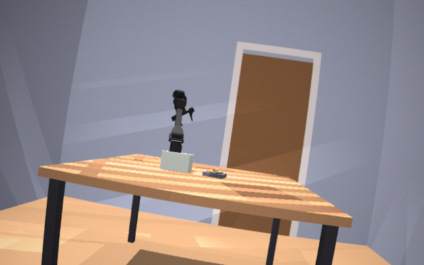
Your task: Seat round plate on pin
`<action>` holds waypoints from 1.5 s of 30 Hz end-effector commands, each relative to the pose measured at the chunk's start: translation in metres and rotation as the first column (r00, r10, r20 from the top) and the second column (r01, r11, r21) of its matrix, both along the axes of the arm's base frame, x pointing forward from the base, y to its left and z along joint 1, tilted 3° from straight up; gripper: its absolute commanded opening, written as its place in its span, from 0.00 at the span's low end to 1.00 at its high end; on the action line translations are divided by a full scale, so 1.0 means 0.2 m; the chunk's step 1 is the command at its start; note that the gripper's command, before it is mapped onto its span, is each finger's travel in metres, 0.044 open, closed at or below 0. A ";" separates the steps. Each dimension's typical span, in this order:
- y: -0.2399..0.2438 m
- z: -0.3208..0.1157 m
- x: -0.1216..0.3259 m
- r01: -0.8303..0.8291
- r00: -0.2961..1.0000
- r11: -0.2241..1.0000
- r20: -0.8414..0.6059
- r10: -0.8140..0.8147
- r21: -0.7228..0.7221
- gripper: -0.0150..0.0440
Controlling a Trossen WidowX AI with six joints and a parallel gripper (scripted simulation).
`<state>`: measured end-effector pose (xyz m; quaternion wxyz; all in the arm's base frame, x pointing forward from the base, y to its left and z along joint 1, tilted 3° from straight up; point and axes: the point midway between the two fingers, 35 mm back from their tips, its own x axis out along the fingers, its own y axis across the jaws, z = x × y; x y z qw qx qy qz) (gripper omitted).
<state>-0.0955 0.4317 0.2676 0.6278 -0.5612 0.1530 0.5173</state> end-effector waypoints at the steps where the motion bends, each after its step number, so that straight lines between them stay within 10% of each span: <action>1: 0.00 0.00 0.02 0.007 1.000 1.000 -0.001 -0.007 -0.002 0.89; 15: -0.17 -0.35 1.11 0.442 0.880 0.883 -0.112 -0.461 -0.161 0.26; 32: -1.09 -0.79 1.89 0.797 0.437 0.508 -0.267 -0.859 -0.326 0.25; 45: -1.83 -1.08 1.90 0.891 0.005 0.176 -0.381 -0.925 -0.417 0.25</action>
